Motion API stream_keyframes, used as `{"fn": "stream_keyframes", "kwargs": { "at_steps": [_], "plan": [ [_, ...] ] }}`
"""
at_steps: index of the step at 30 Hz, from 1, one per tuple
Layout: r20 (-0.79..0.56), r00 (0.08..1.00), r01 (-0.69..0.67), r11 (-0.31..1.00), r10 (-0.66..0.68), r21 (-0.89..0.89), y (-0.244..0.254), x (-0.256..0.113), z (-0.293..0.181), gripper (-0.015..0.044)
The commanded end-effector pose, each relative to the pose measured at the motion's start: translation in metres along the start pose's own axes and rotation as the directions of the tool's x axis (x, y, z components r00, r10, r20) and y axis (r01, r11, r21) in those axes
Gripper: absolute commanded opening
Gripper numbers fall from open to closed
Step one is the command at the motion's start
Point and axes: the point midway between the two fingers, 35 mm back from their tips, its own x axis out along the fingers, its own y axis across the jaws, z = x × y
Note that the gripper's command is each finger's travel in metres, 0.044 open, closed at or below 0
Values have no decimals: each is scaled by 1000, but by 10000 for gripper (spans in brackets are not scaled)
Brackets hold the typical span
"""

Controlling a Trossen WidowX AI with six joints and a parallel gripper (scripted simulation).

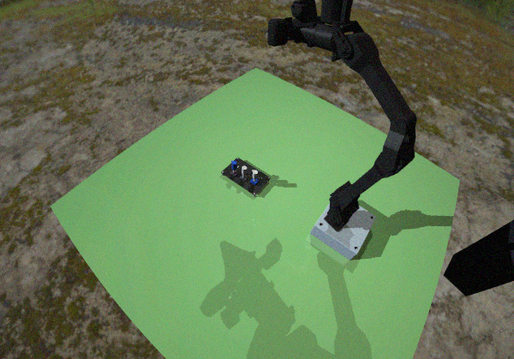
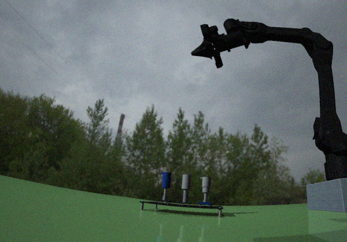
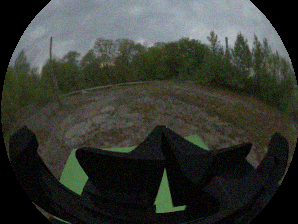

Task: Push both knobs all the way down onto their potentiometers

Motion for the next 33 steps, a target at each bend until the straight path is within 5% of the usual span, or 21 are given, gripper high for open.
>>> {"fn": "stream_keyframes", "kwargs": {
  "at_steps": [1, 16, 33],
  "plan": [
    [-126, 992, -19, 1000, 16, -23, 8, 22, -38, 0],
    [-504, 862, -122, 986, 49, -112, 41, 59, -165, 0],
    [-879, 476, -327, 933, 22, -153, 75, 42, -323, 0]
  ]
}}
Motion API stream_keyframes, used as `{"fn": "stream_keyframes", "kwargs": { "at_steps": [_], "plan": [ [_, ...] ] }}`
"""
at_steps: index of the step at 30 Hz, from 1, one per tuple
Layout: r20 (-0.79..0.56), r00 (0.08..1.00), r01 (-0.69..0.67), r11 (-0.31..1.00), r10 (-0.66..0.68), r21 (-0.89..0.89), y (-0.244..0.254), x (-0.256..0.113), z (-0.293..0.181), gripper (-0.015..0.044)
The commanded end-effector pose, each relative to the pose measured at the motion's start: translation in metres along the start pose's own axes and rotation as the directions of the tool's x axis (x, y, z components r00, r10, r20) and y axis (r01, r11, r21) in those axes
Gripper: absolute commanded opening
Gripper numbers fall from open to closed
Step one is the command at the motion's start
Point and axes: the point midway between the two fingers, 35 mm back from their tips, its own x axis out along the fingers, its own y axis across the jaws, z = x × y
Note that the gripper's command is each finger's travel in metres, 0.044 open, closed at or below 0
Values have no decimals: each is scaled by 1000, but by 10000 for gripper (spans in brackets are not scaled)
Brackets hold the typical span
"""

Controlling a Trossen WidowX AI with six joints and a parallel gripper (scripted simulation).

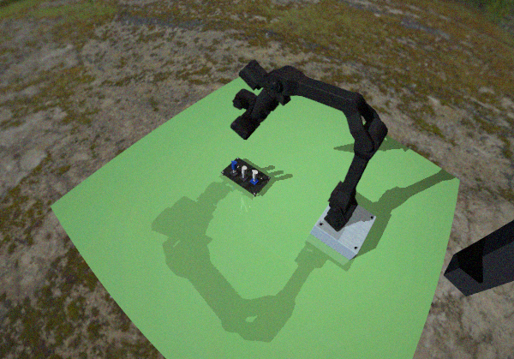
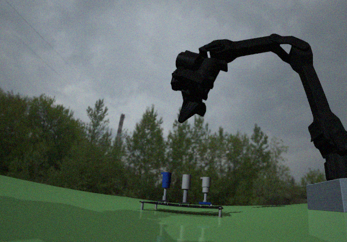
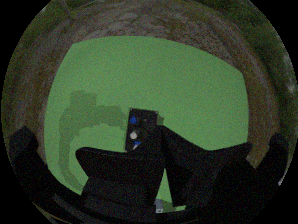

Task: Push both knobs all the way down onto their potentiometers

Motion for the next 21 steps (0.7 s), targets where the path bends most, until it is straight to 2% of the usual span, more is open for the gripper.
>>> {"fn": "stream_keyframes", "kwargs": {
  "at_steps": [1, 11, 21],
  "plan": [
    [-131, 991, -26, 998, 18, -53, 14, 23, -26, 0],
    [-416, 909, -111, 982, 38, -152, 42, 58, -90, 0],
    [-421, 906, -113, 982, 38, -154, 44, 77, -100, 0]
  ]
}}
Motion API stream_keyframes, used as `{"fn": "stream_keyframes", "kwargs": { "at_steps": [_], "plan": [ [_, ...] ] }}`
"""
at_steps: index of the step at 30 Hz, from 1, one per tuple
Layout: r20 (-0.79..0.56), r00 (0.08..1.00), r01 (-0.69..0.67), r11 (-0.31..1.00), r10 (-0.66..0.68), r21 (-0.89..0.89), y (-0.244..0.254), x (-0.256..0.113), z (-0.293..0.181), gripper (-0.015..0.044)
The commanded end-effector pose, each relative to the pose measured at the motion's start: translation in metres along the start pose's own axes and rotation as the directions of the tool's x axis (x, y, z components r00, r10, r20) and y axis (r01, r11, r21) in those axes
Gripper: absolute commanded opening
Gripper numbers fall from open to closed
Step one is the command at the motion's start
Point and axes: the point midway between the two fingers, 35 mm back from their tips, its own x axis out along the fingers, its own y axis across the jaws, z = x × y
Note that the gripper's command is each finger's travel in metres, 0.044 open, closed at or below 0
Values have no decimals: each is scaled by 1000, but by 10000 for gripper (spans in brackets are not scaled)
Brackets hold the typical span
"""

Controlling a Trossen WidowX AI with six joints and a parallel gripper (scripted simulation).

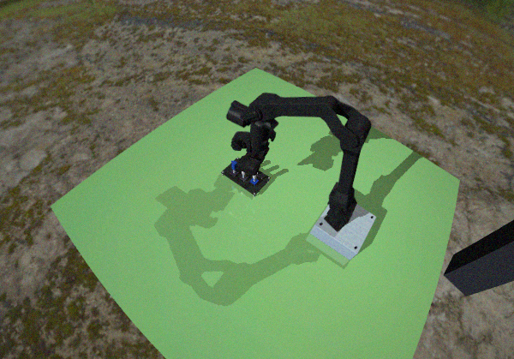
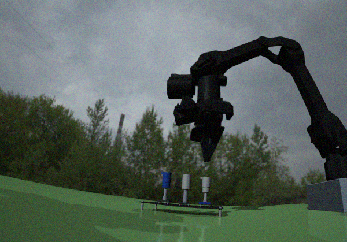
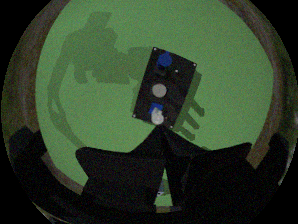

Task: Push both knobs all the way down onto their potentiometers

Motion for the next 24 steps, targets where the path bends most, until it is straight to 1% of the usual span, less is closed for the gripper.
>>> {"fn": "stream_keyframes", "kwargs": {
  "at_steps": [1, 6, 17, 24],
  "plan": [
    [-10, 1000, 3, 1000, -3, -7, 0, 8, -1, 0],
    [-10, 1000, 3, 1000, -3, -7, 0, 11, -1, 0],
    [-10, 1000, 3, 1000, -3, -7, 0, 28, -2, 0],
    [-10, 1000, 3, 1000, -3, -7, 0, 28, -2, 0]
  ]
}}
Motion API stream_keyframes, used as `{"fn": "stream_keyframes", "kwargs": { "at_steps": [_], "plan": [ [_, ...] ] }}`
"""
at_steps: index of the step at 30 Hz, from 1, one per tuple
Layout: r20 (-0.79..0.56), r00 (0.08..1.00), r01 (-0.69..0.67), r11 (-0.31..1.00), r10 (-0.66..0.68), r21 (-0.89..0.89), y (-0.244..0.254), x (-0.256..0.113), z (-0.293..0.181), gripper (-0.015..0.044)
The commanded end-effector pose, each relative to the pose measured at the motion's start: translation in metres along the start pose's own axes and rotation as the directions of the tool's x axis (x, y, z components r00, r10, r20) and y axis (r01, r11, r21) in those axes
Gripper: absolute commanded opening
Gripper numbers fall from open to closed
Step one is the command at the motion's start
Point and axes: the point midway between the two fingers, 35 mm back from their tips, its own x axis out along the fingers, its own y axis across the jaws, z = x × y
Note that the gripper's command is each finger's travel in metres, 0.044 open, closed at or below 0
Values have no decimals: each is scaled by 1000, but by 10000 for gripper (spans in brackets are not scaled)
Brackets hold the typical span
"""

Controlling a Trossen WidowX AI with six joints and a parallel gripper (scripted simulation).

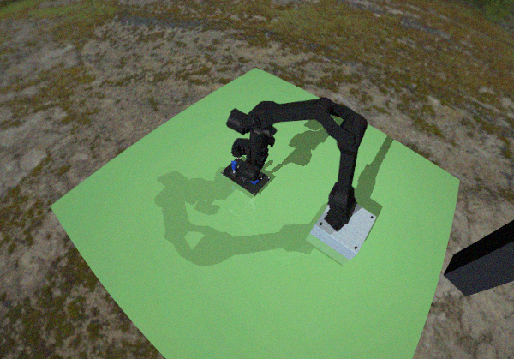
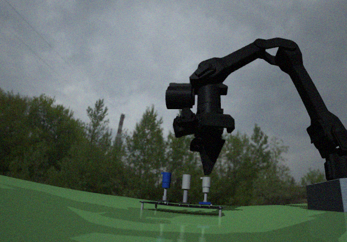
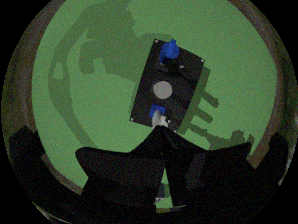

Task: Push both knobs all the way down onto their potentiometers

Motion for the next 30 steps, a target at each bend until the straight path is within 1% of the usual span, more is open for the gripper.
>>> {"fn": "stream_keyframes", "kwargs": {
  "at_steps": [1, 30],
  "plan": [
    [1, 1000, 5, 1000, -5, -5, -1, 0, 0, 0],
    [1, 1000, 5, 1000, -5, -5, -1, 5, 0, 0]
  ]
}}
